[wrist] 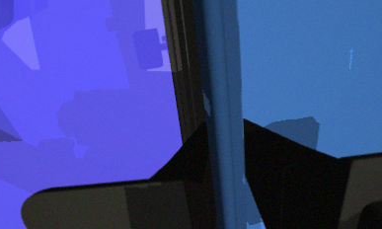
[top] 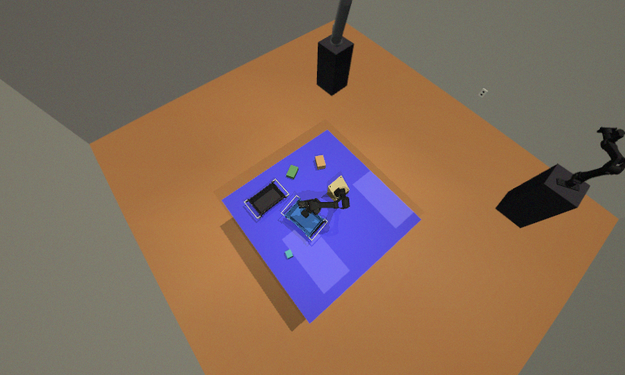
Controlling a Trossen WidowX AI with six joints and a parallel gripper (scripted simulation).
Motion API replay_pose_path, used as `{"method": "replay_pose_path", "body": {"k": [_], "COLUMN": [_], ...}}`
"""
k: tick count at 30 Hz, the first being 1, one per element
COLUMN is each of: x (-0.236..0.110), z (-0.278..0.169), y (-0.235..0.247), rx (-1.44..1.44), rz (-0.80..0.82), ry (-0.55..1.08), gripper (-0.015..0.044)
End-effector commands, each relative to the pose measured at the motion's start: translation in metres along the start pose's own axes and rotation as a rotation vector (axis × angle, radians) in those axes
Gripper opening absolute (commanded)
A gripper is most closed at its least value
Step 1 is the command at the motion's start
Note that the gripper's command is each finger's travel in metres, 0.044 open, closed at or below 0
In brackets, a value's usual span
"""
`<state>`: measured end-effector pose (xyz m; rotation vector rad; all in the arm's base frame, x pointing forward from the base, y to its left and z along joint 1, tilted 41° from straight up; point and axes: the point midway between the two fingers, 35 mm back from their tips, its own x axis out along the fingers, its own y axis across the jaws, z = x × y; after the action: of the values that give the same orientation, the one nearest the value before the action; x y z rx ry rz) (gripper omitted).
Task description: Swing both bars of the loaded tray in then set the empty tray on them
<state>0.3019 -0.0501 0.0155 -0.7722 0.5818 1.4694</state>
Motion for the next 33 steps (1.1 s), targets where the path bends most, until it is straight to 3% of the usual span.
{"method": "replay_pose_path", "body": {"k": [1, 33], "x": [0.005, 0.013], "z": [0.002, 0.002], "y": [0.005, 0.009], "rx": [0.009, 0.009], "rz": [0.027, 0.027], "ry": [-0.002, -0.002], "gripper": [0.0, 0.0]}}
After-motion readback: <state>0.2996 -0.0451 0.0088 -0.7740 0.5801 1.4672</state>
